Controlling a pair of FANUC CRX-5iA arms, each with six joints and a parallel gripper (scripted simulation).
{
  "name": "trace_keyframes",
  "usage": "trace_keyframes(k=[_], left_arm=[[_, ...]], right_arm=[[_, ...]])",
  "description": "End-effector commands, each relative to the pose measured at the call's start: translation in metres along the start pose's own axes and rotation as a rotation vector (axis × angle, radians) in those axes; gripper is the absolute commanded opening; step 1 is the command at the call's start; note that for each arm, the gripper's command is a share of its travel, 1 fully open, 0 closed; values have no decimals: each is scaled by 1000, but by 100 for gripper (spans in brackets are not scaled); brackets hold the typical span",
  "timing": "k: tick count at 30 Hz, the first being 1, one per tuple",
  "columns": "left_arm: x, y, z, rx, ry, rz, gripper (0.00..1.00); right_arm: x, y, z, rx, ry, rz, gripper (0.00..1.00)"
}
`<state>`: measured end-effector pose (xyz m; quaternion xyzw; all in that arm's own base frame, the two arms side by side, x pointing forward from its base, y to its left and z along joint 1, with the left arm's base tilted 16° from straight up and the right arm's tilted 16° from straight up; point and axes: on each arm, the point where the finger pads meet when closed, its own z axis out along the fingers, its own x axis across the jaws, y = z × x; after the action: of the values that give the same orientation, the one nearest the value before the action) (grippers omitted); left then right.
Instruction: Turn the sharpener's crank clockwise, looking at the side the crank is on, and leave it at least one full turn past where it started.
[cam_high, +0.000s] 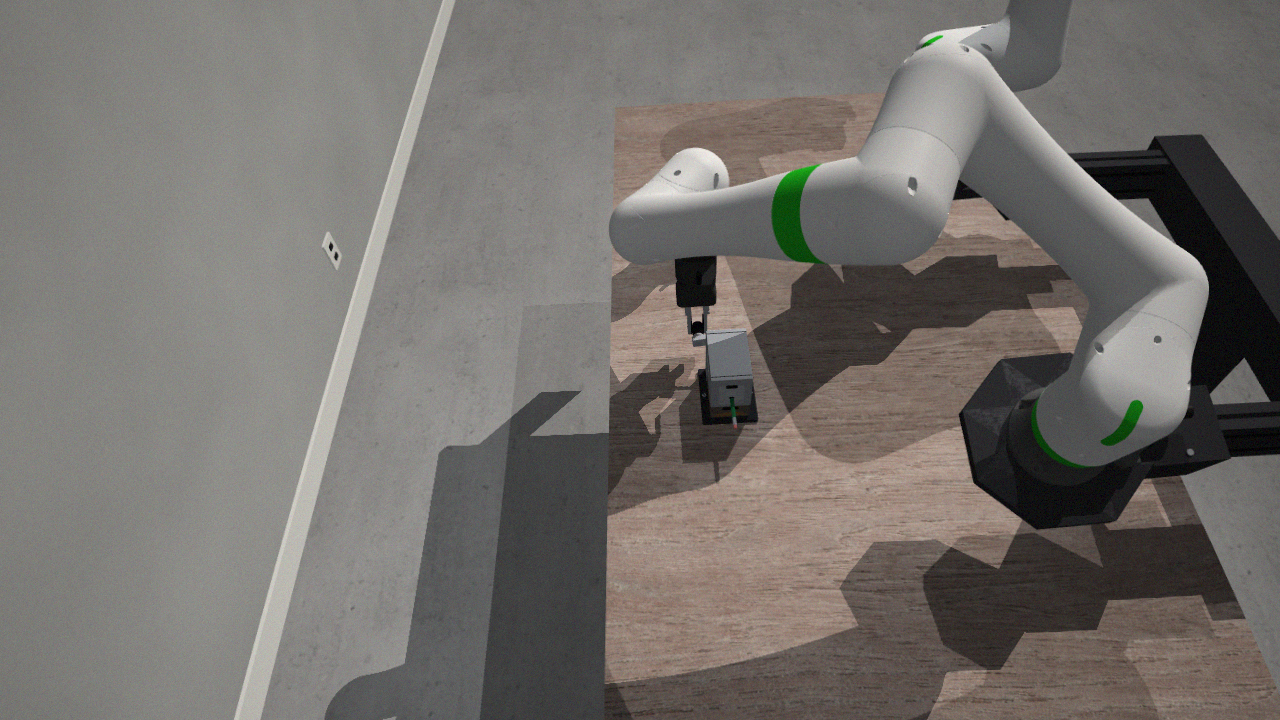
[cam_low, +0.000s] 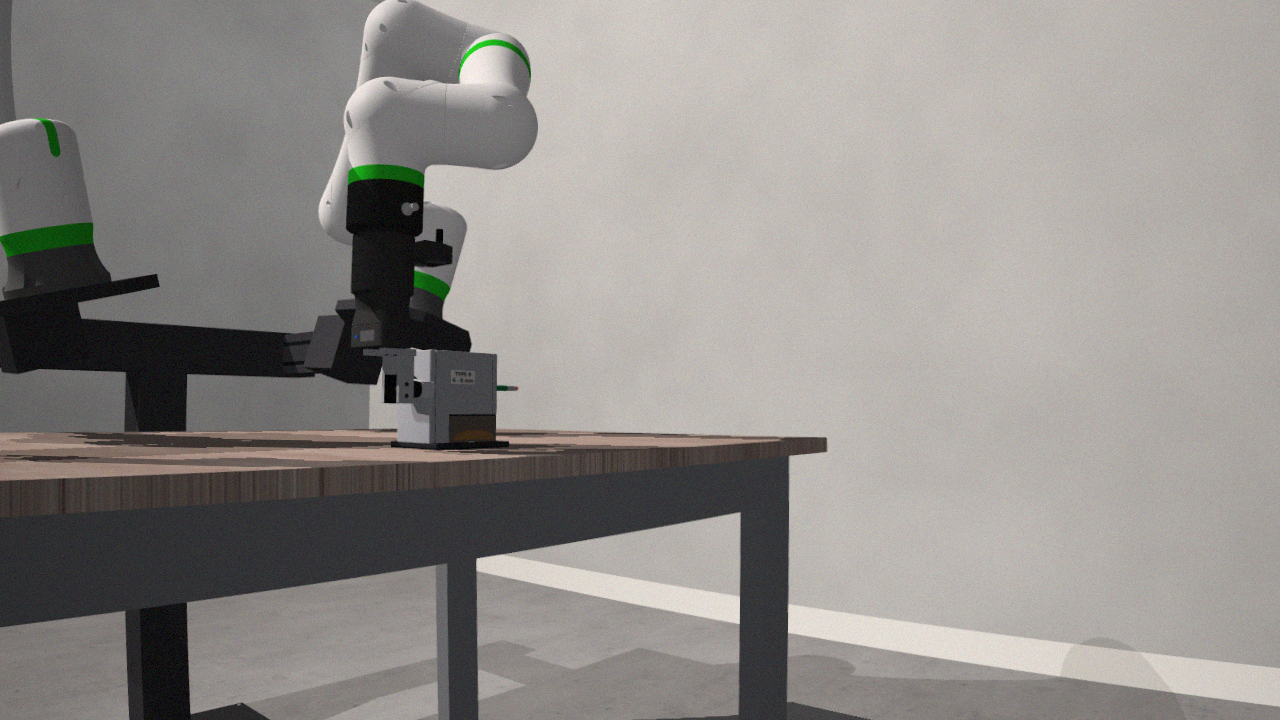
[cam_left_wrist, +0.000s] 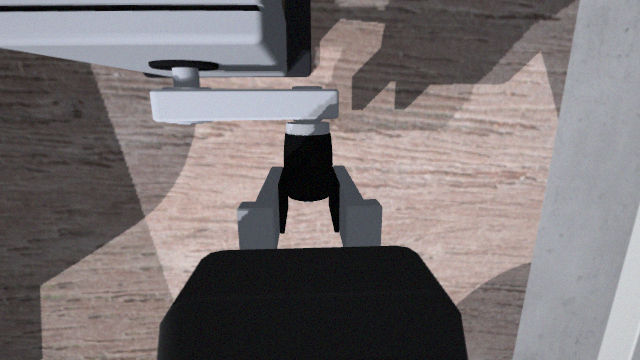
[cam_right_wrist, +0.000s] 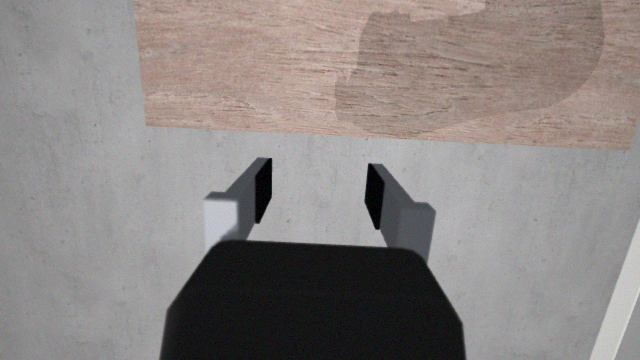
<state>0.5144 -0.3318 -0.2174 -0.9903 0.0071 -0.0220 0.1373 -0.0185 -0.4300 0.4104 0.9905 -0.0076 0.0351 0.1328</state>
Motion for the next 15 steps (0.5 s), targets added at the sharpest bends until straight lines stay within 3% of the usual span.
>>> trace_keyframes(k=[1, 15], left_arm=[[0, 1, 3, -2, 1, 0, 0], [-5, 1, 16, -2, 1, 0, 0]], right_arm=[[0, 0, -1, -3, 0, 0, 100], [0, 0, -1, -3, 0, 0, 100]])
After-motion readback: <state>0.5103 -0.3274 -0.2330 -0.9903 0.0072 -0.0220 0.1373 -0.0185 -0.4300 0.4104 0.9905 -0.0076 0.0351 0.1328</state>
